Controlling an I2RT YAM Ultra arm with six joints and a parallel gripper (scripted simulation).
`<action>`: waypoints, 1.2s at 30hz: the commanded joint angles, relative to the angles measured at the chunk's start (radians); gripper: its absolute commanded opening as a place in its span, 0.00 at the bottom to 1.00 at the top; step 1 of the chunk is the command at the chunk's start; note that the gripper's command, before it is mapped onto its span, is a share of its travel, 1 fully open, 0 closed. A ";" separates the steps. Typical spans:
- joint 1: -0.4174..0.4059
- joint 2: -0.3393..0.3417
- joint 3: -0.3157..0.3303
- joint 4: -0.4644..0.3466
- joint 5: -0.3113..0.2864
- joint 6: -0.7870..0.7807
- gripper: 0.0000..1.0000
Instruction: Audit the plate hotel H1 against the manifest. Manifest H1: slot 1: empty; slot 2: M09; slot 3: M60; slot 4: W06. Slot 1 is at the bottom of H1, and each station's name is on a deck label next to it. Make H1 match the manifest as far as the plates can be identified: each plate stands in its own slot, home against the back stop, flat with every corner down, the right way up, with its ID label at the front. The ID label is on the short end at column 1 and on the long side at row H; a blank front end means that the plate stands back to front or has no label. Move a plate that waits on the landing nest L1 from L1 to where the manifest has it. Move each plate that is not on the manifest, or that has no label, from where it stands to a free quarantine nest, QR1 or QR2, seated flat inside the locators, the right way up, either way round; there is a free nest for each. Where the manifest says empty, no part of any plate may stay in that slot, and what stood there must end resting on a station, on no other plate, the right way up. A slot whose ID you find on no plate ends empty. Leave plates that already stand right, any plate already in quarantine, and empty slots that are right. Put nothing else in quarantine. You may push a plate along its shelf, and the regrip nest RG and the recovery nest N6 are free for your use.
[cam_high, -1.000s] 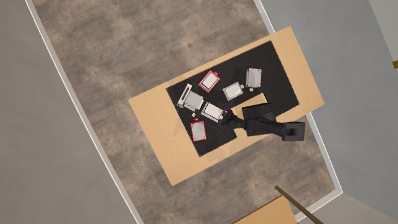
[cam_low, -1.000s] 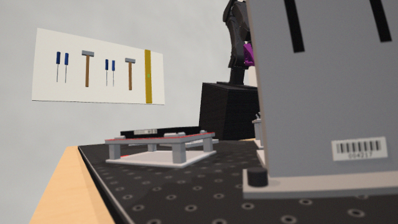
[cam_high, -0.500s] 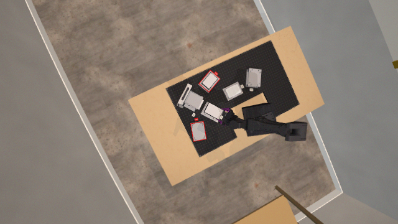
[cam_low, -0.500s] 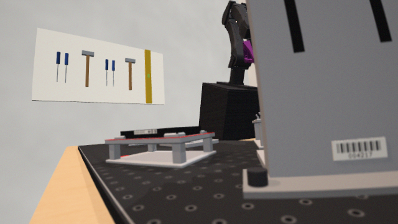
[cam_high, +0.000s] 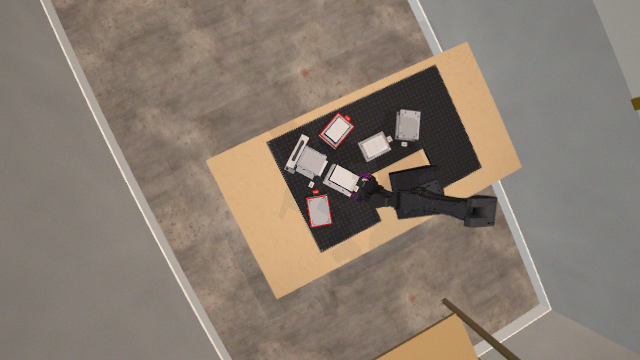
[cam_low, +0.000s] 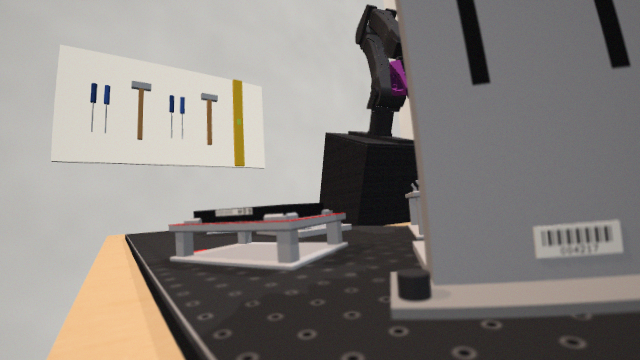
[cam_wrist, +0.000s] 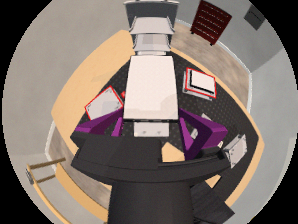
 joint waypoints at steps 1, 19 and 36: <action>-0.001 -0.017 0.012 -0.035 0.001 -0.001 0.86; -0.009 -0.089 0.053 -0.146 -0.006 -0.004 0.86; -0.017 -0.145 0.097 -0.244 -0.013 -0.008 0.86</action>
